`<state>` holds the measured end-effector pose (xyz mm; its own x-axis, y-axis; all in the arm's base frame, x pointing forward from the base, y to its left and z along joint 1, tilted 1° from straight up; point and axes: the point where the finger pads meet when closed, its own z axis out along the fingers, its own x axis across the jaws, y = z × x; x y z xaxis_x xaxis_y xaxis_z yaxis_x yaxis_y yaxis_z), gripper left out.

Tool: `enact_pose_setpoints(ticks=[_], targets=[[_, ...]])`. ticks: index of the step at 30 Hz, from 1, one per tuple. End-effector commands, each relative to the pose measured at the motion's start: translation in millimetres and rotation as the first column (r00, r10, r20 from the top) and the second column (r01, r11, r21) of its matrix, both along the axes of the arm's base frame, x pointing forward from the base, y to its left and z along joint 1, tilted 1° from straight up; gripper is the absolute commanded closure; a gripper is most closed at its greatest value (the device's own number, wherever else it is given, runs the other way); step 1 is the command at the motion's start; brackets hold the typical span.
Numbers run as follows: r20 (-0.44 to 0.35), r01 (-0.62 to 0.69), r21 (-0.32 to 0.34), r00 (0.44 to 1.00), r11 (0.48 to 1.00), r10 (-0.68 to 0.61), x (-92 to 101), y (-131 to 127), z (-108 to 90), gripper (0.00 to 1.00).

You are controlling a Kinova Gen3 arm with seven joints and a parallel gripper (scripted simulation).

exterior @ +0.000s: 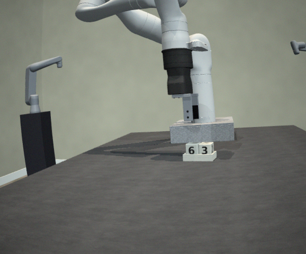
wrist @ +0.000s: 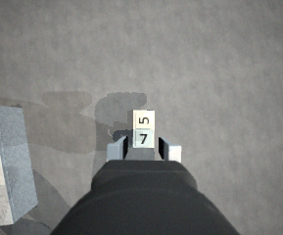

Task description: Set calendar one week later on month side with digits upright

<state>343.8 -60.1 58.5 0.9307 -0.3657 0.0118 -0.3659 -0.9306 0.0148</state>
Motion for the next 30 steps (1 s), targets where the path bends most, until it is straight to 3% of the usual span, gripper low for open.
enact_pose_setpoints(ticks=[1,30], targets=[[0.001,0.000,0.000,1.000,1.000,0.000,0.2,0,-0.2,0.10],[0.001,-0.001,0.000,1.000,1.000,0.001,0.9,-1,-35.5,0.10]])
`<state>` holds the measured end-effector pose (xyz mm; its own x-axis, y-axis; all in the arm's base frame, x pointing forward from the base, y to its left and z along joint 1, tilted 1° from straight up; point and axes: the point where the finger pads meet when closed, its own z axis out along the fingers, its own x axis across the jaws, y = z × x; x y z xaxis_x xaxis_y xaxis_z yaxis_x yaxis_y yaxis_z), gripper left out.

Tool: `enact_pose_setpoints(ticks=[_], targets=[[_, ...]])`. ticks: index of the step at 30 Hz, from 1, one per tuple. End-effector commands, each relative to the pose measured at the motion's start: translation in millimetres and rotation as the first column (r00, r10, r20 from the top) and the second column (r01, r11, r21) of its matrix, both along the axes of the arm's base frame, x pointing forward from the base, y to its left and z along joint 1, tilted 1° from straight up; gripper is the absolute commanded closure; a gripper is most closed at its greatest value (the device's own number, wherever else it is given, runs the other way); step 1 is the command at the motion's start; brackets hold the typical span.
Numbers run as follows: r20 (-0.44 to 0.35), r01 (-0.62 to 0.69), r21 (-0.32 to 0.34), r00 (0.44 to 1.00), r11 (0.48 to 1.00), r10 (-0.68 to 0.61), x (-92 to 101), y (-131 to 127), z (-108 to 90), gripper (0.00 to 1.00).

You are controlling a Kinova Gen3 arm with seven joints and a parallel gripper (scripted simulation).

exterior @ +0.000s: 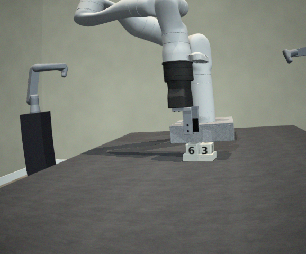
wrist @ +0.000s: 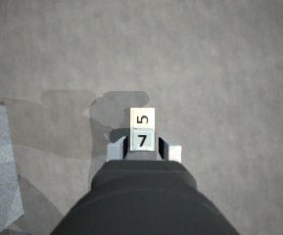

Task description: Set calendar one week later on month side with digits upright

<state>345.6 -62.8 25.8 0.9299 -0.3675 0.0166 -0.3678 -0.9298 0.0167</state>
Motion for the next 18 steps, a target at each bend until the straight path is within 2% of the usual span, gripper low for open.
enact_pose_setpoints(ticks=[1,18], targets=[[-0.003,-0.003,0.004,1.000,1.000,0.003,-0.9,2,-4.2,0.10],[-0.003,-0.003,0.004,1.000,1.000,0.003,-0.6,1,-16.7,0.10]])
